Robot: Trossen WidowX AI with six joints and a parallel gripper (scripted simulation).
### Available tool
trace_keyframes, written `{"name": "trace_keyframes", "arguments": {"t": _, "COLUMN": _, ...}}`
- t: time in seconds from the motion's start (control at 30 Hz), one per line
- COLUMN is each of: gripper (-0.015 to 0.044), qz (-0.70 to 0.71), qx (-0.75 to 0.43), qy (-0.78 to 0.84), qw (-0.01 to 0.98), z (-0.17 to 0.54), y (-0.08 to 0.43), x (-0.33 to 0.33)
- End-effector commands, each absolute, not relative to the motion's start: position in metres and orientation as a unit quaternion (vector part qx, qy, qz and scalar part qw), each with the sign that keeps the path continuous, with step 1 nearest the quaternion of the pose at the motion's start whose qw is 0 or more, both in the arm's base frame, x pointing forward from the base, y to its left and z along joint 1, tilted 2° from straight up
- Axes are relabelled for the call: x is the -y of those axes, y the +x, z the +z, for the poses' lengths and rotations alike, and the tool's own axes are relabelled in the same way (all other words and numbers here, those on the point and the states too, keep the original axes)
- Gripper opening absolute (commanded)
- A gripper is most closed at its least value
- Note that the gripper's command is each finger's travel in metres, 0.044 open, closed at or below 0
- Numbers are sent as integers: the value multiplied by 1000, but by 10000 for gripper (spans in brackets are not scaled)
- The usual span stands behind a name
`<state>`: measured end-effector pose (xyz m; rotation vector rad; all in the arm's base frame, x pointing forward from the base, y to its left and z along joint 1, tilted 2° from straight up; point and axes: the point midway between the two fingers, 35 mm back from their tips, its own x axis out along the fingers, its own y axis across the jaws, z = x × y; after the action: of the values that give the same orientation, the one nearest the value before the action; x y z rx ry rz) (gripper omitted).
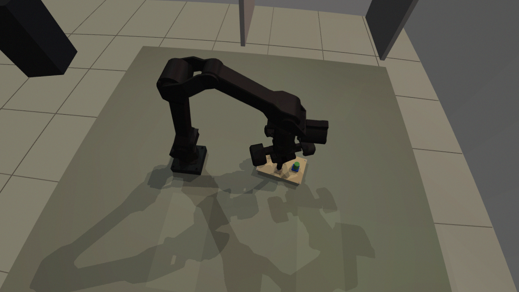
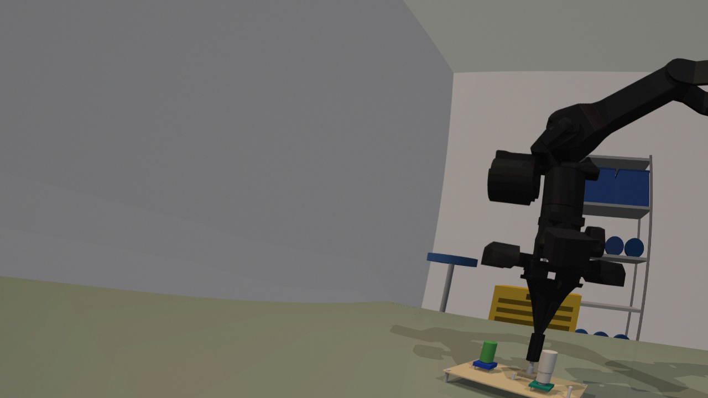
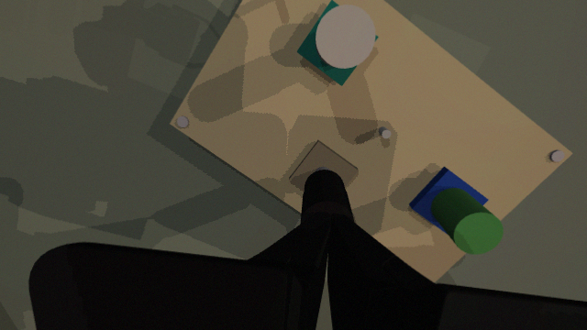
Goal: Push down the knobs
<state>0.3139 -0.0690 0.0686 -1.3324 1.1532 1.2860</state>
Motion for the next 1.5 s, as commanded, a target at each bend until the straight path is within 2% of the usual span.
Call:
{"name": "trace_keyframes", "arguments": {"t": 0.0, "gripper": 0, "qz": 528, "qx": -472, "qy": -538, "qw": 458, "z": 52, "y": 316, "x": 70}}
{"name": "trace_keyframes", "arguments": {"t": 1.47, "gripper": 0, "qz": 528, "qx": -472, "qy": -538, "qw": 458, "z": 47, "y": 316, "x": 70}}
